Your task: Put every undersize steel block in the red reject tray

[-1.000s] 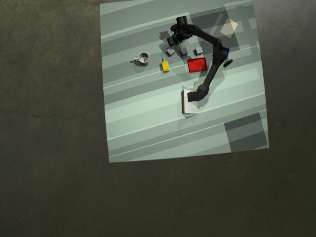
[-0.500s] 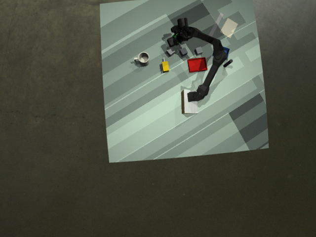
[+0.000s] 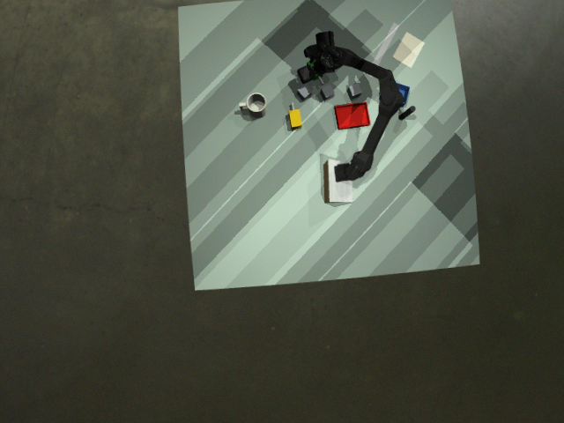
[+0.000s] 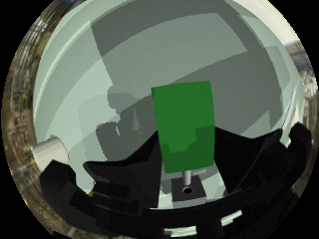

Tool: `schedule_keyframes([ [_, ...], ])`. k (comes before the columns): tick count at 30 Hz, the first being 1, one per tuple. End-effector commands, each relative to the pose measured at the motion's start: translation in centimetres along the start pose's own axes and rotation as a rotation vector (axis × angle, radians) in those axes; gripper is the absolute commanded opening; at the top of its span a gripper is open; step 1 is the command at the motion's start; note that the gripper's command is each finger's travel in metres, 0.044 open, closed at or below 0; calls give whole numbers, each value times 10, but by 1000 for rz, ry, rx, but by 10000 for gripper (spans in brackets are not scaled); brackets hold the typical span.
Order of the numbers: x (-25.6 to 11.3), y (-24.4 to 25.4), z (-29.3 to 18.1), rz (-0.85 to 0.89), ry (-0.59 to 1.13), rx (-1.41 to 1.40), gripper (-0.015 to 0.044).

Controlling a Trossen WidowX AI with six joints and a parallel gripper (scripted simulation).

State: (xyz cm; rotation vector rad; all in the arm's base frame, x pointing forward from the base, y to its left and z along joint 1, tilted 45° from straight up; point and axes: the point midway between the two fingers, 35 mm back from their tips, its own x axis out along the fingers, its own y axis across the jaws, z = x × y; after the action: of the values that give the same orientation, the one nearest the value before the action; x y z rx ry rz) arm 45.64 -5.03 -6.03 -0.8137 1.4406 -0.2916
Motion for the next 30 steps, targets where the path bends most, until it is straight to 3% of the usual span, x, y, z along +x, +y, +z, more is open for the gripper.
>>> schedule_keyframes([
  [1, -1, -1, 2, -3, -8, 1, 0],
  [30, -4, -4, -11, -3, -8, 1, 0],
])
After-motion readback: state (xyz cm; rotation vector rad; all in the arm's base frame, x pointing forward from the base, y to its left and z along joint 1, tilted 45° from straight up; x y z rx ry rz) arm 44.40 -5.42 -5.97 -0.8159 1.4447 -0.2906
